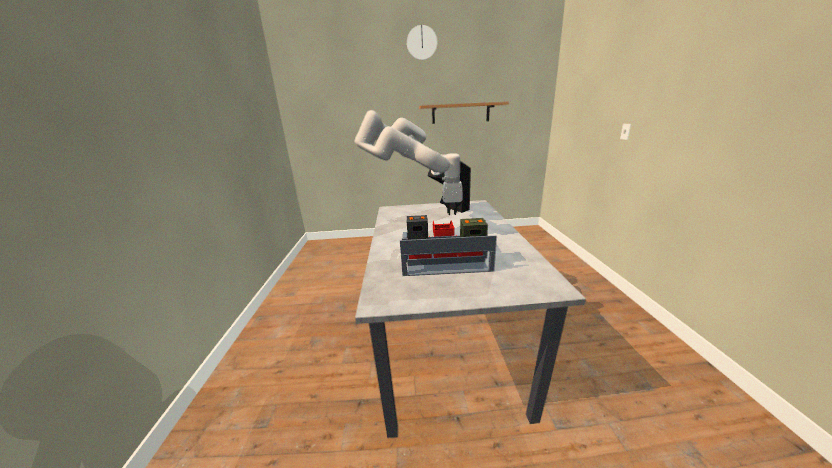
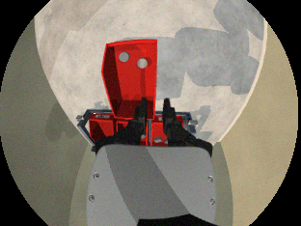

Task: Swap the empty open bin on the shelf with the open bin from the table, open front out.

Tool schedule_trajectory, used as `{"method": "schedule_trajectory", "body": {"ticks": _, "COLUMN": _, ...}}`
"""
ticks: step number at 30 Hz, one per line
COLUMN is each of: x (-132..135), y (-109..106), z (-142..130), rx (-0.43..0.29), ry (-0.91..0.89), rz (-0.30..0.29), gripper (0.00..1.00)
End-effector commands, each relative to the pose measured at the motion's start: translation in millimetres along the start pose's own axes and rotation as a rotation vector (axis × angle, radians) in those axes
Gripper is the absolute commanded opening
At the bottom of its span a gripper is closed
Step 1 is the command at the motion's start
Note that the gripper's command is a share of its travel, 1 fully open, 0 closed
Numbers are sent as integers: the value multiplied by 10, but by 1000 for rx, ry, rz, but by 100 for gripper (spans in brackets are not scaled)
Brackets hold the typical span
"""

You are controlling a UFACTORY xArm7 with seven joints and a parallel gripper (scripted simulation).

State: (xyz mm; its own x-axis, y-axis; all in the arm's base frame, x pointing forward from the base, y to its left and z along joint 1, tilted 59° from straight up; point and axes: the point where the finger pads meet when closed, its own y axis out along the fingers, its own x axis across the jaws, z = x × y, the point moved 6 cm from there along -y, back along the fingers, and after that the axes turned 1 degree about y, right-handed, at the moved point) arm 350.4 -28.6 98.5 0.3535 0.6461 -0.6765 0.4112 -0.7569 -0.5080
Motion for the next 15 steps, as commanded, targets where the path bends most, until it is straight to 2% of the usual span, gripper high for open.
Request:
{"method": "schedule_trajectory", "body": {"ticks": 1, "x": 7, "y": -54, "z": -6, "rx": -2, "ry": 0, "rz": -2, "gripper": 26}}
{"method": "schedule_trajectory", "body": {"ticks": 15, "x": 6, "y": -171, "z": -6, "rx": -2, "ry": 0, "rz": -2, "gripper": 26}}
